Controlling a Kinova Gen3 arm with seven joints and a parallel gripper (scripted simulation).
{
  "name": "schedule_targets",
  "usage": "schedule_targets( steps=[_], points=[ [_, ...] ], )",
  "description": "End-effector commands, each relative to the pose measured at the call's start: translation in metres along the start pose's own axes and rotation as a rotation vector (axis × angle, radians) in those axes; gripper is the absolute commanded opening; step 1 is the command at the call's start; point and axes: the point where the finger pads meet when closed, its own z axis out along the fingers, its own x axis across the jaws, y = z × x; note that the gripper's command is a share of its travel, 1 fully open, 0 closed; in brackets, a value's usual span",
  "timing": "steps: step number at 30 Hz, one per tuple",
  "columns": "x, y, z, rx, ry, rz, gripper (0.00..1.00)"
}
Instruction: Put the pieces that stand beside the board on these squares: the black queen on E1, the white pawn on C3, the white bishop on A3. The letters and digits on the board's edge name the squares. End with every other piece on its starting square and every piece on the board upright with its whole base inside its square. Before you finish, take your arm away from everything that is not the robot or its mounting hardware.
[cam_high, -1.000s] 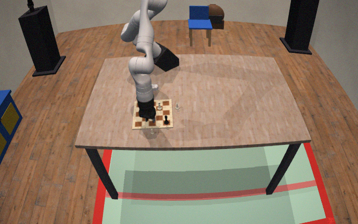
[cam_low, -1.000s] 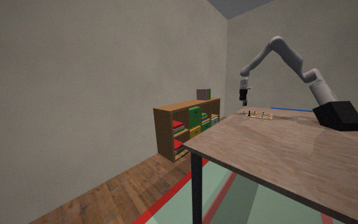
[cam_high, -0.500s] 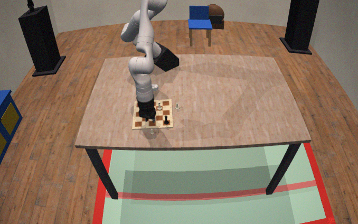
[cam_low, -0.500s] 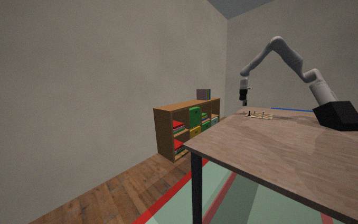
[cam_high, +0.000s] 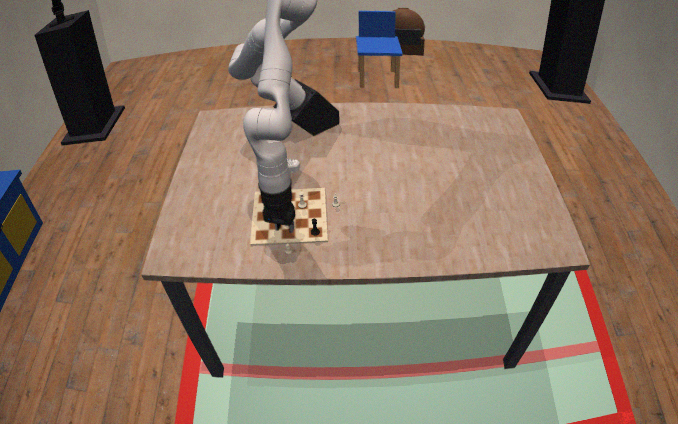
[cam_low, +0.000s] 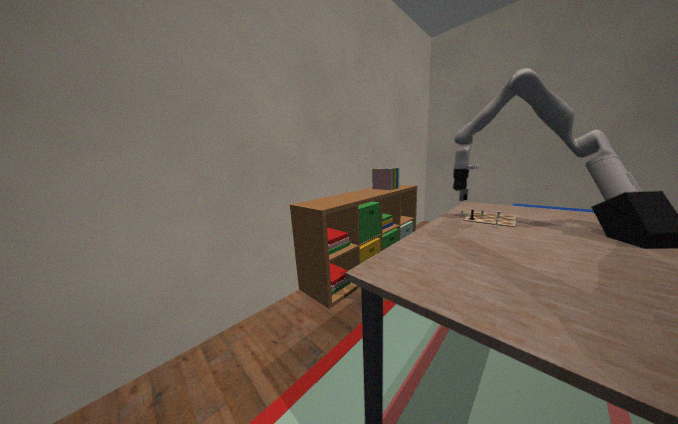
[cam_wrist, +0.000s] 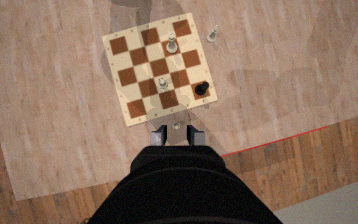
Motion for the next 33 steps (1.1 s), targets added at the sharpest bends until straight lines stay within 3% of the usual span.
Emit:
schedule_targets(
  steps=[1,18,33],
  points=[
    [0.0,0.0,0.0,-0.001,0.001,0.0,0.68],
    [0.0,0.0,0.011,-0.001,0.001,0.0,0.68],
    [0.0,0.0,0.034,-0.001,0.001,0.0,0.68]
  ],
)
